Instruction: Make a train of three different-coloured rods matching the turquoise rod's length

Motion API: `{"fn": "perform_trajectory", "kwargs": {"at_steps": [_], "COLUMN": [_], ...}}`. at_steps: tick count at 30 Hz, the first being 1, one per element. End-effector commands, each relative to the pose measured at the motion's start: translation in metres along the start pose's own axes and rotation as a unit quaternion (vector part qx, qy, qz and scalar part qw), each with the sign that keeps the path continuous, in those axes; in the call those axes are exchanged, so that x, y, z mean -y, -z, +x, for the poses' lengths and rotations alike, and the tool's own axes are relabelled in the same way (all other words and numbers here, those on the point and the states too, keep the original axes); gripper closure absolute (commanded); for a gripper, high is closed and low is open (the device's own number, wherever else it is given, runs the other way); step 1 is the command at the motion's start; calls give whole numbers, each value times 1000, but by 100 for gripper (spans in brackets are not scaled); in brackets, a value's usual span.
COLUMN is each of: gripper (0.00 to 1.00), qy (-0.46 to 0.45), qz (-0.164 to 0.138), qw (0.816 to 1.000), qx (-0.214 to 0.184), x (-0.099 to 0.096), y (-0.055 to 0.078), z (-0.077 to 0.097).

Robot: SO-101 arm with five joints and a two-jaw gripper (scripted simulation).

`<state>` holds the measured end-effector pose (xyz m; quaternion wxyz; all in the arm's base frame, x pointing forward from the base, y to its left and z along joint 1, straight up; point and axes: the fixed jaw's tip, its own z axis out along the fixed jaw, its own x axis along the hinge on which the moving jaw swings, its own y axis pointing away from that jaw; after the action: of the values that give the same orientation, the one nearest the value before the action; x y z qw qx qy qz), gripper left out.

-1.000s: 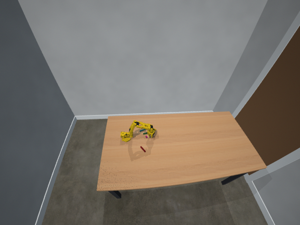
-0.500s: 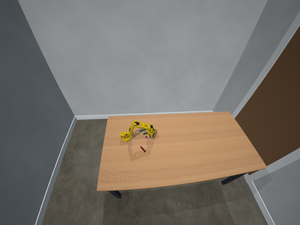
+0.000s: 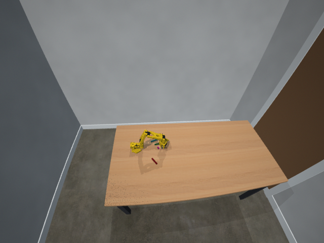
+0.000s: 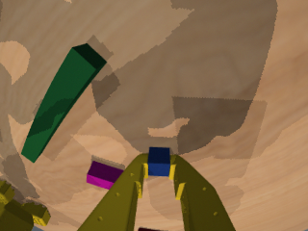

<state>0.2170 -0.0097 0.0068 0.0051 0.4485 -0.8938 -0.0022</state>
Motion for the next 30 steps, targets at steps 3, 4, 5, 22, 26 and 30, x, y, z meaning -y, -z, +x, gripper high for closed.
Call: {"fn": "perform_trajectory", "kwargs": {"at_steps": [3,4,5,22,26,30], "gripper": [100,100,100,100,100,100], "qy": [0,0,0,0,0,3], "qz": [41,41,41,41,41,41], "qw": [999,999,999,999,999,999], "qx": [28,27,27,27,27,27], "x": [12,12,12,12,12,12], "y": [26,29,31,52,52,52], "z": [-8,-8,-8,-7,-7,-6]}}
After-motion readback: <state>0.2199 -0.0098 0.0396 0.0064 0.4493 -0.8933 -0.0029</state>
